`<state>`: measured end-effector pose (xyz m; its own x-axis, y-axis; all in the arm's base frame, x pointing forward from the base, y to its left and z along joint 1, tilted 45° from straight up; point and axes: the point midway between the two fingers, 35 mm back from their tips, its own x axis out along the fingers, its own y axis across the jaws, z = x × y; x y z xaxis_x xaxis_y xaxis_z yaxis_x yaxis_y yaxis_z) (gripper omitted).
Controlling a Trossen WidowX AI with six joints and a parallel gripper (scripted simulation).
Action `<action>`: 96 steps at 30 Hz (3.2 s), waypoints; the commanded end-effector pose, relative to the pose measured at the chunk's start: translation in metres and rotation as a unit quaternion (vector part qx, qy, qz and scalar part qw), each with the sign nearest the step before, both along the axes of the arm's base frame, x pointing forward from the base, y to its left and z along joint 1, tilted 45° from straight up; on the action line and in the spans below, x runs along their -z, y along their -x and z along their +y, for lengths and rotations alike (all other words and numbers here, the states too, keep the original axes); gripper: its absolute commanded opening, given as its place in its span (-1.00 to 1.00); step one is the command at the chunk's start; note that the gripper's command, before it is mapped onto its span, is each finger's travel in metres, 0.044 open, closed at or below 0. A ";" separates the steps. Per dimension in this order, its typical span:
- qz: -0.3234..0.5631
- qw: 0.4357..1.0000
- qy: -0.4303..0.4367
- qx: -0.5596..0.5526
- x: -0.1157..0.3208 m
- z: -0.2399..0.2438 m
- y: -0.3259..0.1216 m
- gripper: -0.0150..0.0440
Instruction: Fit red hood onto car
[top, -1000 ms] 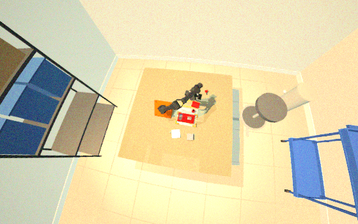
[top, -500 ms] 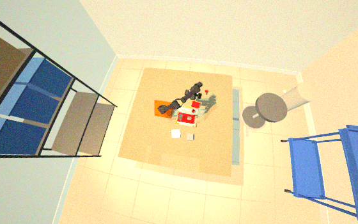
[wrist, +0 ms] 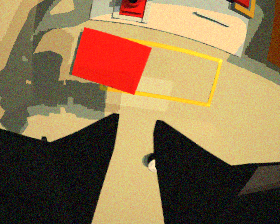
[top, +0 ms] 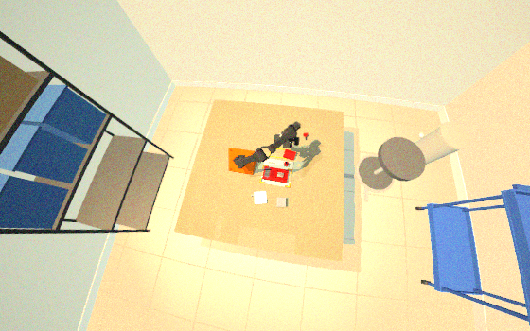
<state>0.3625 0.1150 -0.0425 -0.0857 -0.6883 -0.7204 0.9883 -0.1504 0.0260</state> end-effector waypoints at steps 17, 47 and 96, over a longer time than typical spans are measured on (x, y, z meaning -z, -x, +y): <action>0.336 0.875 -0.041 -0.345 0.025 -0.051 -0.027 1.00; 0.448 0.765 -0.055 -0.459 0.036 -0.075 -0.033 1.00; 0.448 0.765 -0.054 -0.459 0.058 -0.094 -0.031 1.00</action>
